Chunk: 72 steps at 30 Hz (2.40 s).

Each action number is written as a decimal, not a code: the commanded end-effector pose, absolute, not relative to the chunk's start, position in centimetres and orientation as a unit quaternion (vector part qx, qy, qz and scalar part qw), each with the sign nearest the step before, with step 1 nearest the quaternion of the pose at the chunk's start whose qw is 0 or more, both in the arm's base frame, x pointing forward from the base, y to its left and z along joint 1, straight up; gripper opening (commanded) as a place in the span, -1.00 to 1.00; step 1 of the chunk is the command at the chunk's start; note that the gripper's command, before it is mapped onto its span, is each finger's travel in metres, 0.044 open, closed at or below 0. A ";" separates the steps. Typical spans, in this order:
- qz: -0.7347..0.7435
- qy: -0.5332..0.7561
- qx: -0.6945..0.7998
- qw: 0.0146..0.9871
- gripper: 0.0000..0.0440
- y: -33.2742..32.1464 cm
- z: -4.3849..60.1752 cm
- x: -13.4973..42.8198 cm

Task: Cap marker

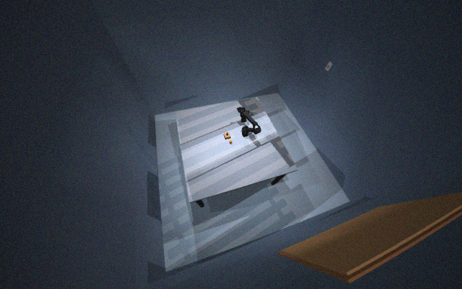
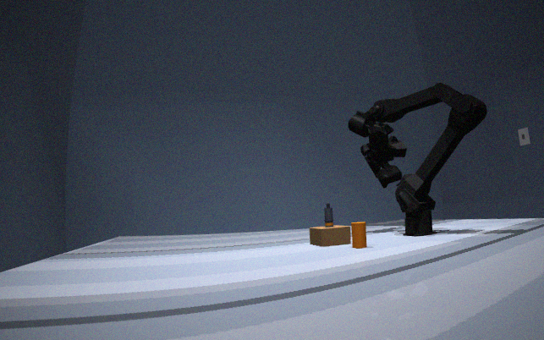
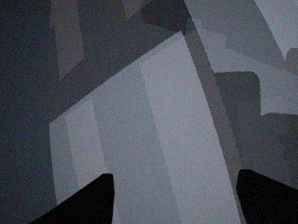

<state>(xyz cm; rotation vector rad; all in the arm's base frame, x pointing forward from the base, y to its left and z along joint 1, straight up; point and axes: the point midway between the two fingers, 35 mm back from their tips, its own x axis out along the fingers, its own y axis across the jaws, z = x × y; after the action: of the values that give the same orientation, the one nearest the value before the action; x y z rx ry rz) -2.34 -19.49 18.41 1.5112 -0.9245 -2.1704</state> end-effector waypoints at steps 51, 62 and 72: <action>-0.664 -0.260 0.677 0.181 0.45 -24.3 20.0 12.1; -0.648 -0.240 0.702 0.175 0.46 -23.9 19.8 15.5; -0.636 -0.217 0.721 0.167 0.46 -23.1 19.4 18.7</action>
<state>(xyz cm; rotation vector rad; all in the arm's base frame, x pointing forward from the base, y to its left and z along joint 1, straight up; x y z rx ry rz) 17.91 -23.28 19.37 2.0318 -0.6288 -1.8183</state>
